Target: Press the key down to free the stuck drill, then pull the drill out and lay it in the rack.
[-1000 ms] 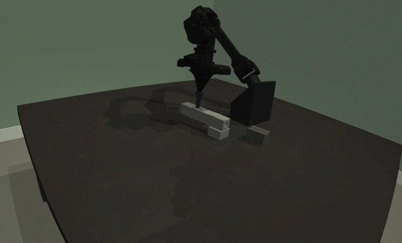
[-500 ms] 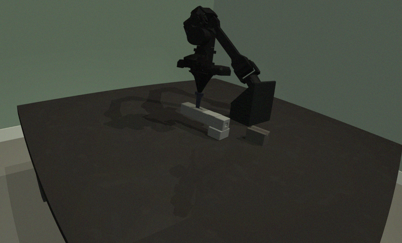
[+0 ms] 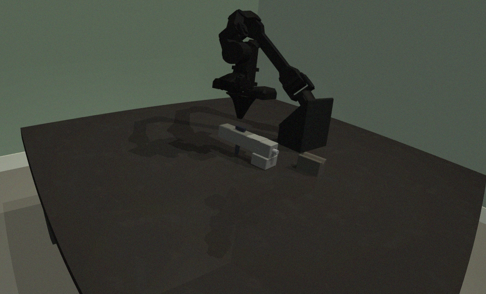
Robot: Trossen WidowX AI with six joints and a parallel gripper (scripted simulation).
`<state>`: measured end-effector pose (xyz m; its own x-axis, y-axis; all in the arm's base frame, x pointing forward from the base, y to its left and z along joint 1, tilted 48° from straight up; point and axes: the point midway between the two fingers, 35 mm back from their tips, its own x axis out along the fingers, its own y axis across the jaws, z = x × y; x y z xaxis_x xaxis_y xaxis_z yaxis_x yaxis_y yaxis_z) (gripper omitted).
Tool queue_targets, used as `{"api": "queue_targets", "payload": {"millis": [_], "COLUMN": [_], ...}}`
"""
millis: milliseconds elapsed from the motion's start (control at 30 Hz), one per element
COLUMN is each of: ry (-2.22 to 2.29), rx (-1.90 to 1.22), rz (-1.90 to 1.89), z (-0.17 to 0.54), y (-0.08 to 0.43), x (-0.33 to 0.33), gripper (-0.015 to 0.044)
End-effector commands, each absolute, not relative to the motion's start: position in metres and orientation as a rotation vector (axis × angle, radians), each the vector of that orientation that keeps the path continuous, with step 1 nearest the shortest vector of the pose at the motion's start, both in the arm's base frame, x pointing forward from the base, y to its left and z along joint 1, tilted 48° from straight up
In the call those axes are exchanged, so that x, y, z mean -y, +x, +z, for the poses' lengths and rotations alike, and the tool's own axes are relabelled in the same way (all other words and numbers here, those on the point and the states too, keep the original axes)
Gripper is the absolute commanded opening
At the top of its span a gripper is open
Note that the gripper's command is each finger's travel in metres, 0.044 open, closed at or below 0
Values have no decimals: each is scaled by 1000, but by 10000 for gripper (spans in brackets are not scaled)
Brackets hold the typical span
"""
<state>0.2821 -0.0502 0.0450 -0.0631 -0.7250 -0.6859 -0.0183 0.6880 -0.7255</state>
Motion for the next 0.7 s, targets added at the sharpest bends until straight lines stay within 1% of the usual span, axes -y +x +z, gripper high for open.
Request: {"api": "queue_targets", "payload": {"millis": [0, 233, 367, 467, 667], "ry": [-640, -640, -640, -755, -1210], "rx": [-1570, -1571, -1571, -1616, -1805], "rz": [-657, -657, -657, -533, -3], "z": [46, 87, 89, 66, -10], "y": [281, 290, 290, 293, 294], "x": [49, -3, -5, -3, -20], "gripper": [79, 263, 368, 440, 440]}}
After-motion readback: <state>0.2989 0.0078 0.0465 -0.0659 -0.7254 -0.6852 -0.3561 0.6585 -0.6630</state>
